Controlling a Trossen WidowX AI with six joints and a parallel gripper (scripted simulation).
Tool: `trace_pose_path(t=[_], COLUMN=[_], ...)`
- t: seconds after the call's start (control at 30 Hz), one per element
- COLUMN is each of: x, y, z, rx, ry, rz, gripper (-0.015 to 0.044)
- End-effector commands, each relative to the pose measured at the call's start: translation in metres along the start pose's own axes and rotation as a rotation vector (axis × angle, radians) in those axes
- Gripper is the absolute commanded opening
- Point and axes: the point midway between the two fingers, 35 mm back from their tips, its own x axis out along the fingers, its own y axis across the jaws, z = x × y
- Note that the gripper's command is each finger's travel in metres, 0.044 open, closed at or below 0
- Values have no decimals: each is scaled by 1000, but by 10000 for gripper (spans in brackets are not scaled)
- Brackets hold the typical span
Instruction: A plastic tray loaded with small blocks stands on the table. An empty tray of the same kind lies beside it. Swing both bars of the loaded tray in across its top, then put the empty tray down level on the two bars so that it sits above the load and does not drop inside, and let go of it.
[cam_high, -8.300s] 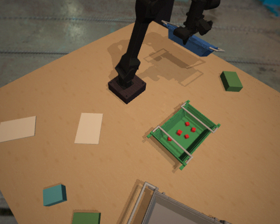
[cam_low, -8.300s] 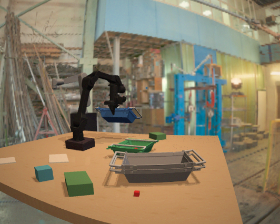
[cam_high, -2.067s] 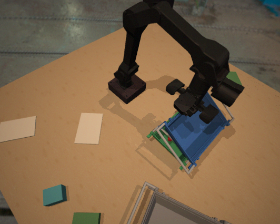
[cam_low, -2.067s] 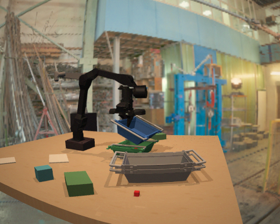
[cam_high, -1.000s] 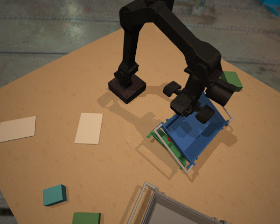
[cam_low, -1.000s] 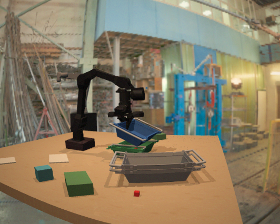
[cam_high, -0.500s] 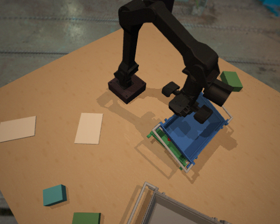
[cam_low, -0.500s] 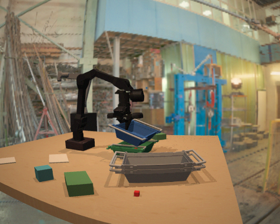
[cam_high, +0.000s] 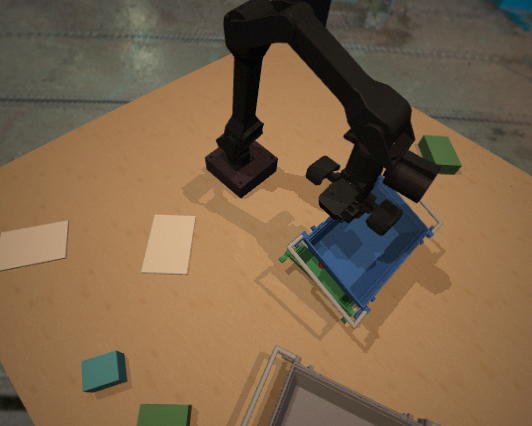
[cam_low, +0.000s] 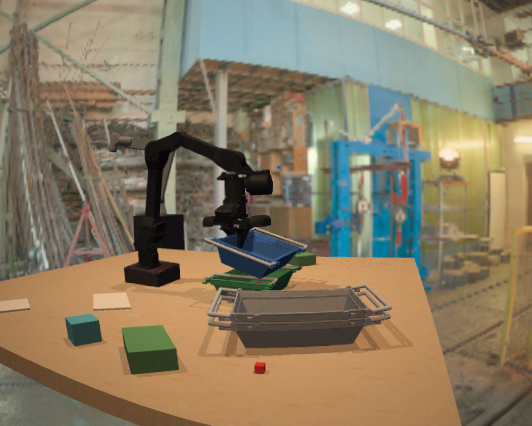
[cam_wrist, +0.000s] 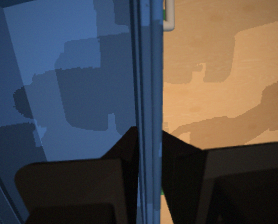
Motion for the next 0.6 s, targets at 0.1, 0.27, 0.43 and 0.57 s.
trace_pose_path(t=[0.1,0.27,0.43,0.57], x=[5,5,5,9], y=[-4,-4,-5,-6], z=[0,0,0,0], rx=[-2,-2,-2,-2], ry=[0,0,0,0], rz=[-20,-20,-20,-20], gripper=[0,0,0,0])
